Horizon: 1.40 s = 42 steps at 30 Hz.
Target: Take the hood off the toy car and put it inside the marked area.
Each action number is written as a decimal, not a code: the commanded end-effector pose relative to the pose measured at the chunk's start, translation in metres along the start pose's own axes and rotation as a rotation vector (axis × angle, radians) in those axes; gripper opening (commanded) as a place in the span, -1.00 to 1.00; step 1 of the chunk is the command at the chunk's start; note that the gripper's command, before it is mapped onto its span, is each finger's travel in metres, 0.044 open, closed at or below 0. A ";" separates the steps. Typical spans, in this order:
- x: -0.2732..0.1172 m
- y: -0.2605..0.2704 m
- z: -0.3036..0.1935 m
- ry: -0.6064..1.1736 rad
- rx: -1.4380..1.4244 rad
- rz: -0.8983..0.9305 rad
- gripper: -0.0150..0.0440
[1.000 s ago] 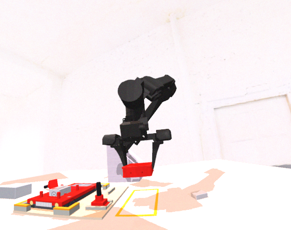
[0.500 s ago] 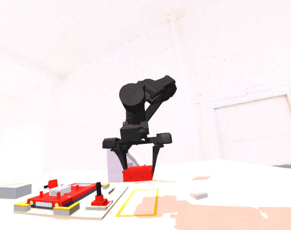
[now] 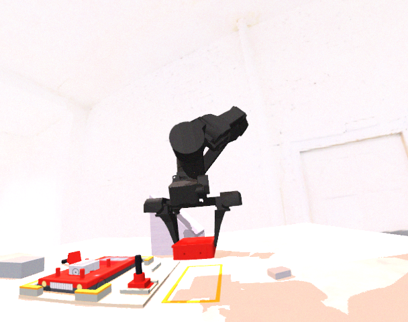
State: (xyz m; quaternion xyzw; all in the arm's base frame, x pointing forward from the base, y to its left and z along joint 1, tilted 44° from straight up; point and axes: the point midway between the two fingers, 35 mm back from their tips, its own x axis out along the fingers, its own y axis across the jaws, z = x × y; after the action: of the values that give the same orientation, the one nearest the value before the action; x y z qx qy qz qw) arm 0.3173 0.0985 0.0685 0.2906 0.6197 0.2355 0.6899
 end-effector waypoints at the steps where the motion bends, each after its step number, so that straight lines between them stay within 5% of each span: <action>1: 0.004 -0.002 0.000 0.003 0.006 -0.003 -0.49; 42: 0.030 0.000 -0.003 0.003 0.007 0.001 -0.49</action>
State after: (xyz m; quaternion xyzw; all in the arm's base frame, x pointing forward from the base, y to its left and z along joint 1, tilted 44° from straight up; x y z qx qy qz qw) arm 0.3180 0.1182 0.0499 0.2922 0.6191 0.2370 0.6893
